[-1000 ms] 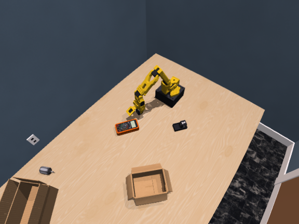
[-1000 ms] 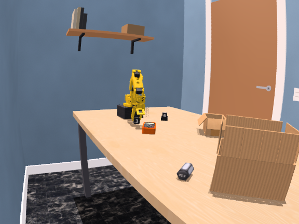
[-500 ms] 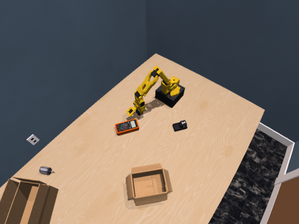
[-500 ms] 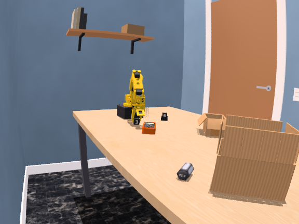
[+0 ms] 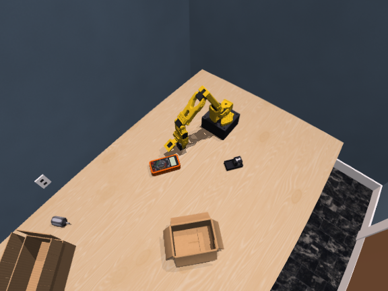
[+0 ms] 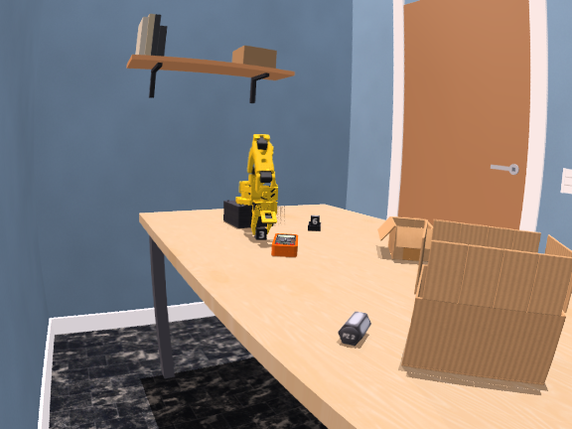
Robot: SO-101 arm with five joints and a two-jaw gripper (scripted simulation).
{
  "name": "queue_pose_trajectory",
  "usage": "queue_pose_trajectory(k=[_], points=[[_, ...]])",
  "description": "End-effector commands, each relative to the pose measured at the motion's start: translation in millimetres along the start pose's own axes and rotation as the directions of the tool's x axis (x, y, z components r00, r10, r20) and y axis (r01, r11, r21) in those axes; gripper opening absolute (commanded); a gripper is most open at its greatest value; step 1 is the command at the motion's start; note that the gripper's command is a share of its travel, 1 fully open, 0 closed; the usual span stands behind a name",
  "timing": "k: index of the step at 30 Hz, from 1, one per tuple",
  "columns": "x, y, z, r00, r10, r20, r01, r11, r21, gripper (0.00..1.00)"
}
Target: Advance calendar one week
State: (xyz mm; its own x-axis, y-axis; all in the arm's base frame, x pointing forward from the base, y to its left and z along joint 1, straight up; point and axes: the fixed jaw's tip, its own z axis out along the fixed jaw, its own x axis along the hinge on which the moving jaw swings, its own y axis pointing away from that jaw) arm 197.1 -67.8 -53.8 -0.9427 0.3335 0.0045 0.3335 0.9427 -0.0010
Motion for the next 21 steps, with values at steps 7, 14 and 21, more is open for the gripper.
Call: queue_pose_trajectory(k=[7, 14, 21], points=[[4.0, -1.8, 4.7, 1.0, 0.02, -0.017, -0.02, 1.0, -0.001, 0.0], [4.0, -1.8, 4.7, 1.0, 0.02, -0.017, -0.02, 1.0, -0.001, 0.08], [4.0, -1.8, 4.7, 1.0, 0.02, -0.017, -0.02, 1.0, -0.001, 0.18]])
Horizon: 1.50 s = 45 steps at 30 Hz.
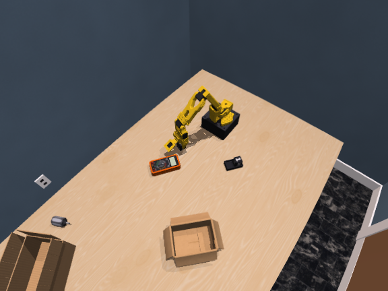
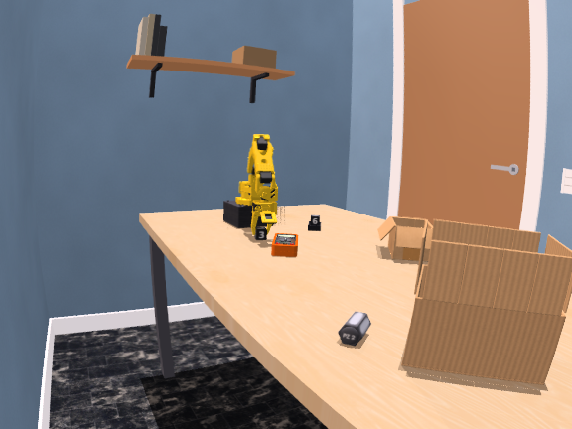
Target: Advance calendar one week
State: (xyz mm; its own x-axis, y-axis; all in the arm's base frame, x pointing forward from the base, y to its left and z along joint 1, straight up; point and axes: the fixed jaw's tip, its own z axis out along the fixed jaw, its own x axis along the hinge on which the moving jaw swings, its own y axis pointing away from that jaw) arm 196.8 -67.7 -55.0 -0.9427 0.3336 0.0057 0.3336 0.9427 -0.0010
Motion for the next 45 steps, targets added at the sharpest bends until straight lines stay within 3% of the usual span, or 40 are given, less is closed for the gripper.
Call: queue_pose_trajectory(k=[1, 10, 29, 40, 45], points=[[3.8, -1.8, 3.5, 1.0, 0.02, -0.016, -0.02, 1.0, -0.001, 0.18], [3.8, -1.8, 3.5, 1.0, 0.02, -0.016, -0.02, 1.0, -0.001, 0.2], [3.8, -1.8, 3.5, 1.0, 0.02, -0.016, -0.02, 1.0, -0.001, 0.35], [3.7, -1.8, 3.0, 1.0, 0.02, -0.016, -0.02, 1.0, -0.001, 0.36], [2.6, -1.9, -3.6, 1.0, 0.02, -0.016, -0.02, 1.0, -0.001, 0.36]])
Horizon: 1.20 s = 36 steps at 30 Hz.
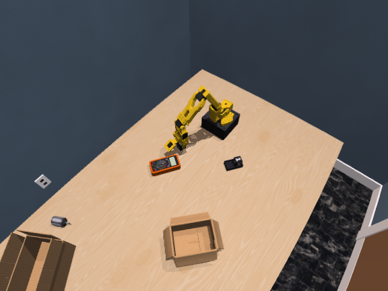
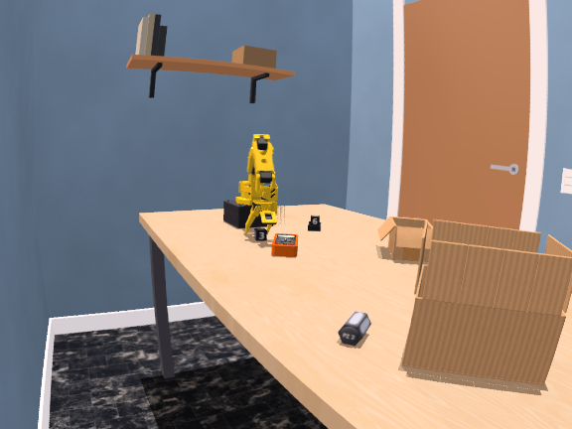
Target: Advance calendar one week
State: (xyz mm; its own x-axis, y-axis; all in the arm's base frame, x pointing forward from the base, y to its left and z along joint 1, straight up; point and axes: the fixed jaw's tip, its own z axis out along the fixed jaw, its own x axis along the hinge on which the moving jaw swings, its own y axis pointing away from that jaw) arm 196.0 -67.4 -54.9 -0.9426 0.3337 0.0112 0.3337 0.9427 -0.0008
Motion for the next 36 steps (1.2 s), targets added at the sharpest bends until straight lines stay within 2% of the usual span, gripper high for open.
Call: queue_pose_trajectory(k=[1, 7, 9, 14, 18, 36], points=[[1.3, -1.9, -6.0, 1.0, 0.02, -0.01, -0.02, 1.0, -0.001, 0.36], [-0.1, -2.0, -26.0, 1.0, 0.02, -0.01, -0.02, 1.0, -0.001, 0.36], [-0.1, -2.0, -26.0, 1.0, 0.02, -0.01, -0.02, 1.0, -0.001, 0.36], [0.4, -2.0, -43.4, 1.0, 0.02, -0.01, -0.02, 1.0, -0.001, 0.36], [1.4, -2.0, -52.6, 1.0, 0.02, -0.01, -0.02, 1.0, -0.001, 0.36], [1.9, -1.9, -56.1, 1.0, 0.02, -0.01, -0.02, 1.0, -0.001, 0.36]])
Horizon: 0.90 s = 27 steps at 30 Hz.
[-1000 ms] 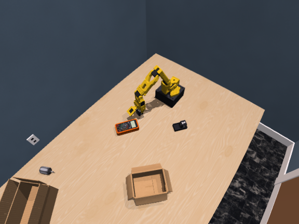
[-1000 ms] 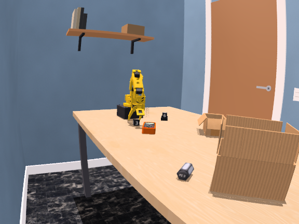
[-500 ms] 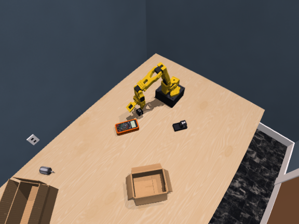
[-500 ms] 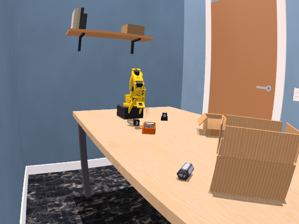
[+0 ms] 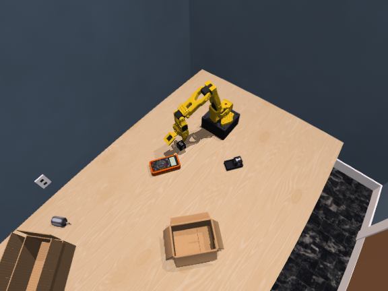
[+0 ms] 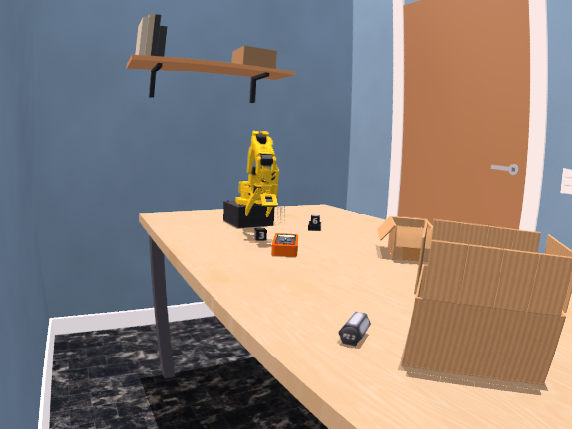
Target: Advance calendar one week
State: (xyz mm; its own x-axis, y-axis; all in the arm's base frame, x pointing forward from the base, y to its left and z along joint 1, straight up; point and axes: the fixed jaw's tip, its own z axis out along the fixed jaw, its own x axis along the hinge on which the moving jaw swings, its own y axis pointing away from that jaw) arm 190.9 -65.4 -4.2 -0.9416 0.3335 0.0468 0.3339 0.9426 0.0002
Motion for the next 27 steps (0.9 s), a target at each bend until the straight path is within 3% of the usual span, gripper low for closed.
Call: queue_pose_trajectory(k=[1, 13, 17, 22, 24, 27], points=[[-3.9, -2.0, -5.6, 0.999, 0.019, 0.026, -0.019, 1.0, -0.001, 0.36], [-7.0, -2.2, -10.9, 0.998, 0.019, 0.055, -0.019, 1.0, -0.001, 0.36], [-14.4, -2.5, -25.1, 0.991, 0.019, 0.13, -0.02, 1.0, 0.001, 0.36], [-25.3, -2.9, -53.7, 0.962, 0.018, 0.272, -0.02, 1.0, 0.003, 0.35], [-25.3, -2.9, -53.7, 0.962, 0.018, 0.272, -0.02, 1.0, 0.003, 0.35], [-30.1, -3.1, -72.4, 0.933, 0.017, 0.359, -0.021, 1.0, 0.005, 0.35]])
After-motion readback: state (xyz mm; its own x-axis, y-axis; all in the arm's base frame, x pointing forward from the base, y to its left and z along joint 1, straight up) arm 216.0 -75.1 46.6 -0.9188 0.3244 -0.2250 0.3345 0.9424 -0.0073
